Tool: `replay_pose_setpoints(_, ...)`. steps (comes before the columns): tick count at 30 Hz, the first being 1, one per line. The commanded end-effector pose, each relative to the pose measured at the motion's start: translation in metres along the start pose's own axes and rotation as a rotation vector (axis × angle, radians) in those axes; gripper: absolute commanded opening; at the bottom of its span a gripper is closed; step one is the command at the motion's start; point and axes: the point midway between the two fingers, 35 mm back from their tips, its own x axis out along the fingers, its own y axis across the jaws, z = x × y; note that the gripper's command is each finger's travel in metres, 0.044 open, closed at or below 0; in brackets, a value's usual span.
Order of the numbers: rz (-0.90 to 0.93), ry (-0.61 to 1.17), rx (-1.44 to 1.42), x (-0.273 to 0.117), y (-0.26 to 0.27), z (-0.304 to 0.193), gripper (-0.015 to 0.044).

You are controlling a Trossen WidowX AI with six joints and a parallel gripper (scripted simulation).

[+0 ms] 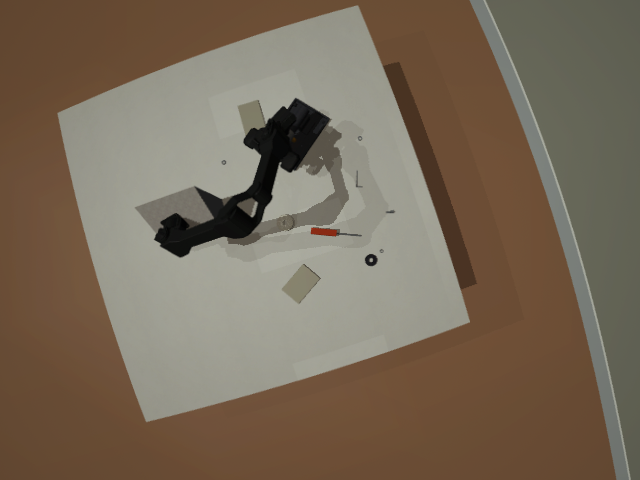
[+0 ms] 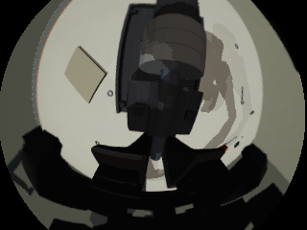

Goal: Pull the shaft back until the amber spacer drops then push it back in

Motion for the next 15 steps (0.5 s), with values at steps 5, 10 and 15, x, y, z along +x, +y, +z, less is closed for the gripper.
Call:
replay_pose_setpoints(5, 0.005, -0.008, 0.006, -0.0002, 0.0007, 0.0041, 0.0)
replay_pose_setpoints(10, 0.001, 0.003, -0.001, 0.0003, 0.0, 0.0002, 0.0079)
replay_pose_setpoints(15, 0.001, 0.003, -0.001, 0.0003, 0.0, 0.0002, 0.021)
